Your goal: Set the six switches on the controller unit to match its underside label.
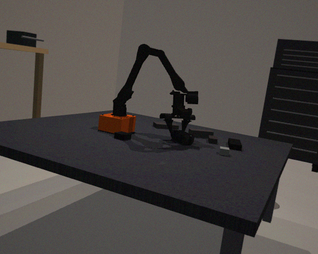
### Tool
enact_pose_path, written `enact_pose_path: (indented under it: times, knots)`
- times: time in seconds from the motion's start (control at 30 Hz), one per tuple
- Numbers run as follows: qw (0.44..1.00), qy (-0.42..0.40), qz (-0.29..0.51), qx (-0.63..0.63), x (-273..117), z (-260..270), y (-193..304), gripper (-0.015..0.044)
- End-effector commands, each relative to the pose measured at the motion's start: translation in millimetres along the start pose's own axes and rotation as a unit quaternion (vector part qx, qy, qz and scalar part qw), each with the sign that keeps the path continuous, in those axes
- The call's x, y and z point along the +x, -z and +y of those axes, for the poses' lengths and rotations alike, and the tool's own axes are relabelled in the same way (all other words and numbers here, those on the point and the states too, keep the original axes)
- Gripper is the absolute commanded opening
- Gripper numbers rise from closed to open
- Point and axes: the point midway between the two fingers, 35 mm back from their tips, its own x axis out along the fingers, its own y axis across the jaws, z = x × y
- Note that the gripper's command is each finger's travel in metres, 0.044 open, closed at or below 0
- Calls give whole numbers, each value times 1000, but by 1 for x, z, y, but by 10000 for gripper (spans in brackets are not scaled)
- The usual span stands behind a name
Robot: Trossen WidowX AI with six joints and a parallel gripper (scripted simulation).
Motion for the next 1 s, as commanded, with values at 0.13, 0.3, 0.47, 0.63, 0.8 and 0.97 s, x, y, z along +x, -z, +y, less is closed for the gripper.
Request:
enact_pose_path:
  times: [0.13, 0.3, 0.47, 0.63, 0.8, 0.97]
  knots:
    - [1000, -1, 1, 2, -5, 0, -4, 337]
    - [1000, -1, 3, 2, -7, 0, -5, 337]
    - [1000, -1, 6, 2, -11, 0, -7, 338]
    - [1000, -1, 9, 2, -12, 0, -9, 338]
    - [1000, -1, 13, 2, -16, 0, -11, 338]
    - [1000, -1, 18, 2, -19, 0, -14, 338]
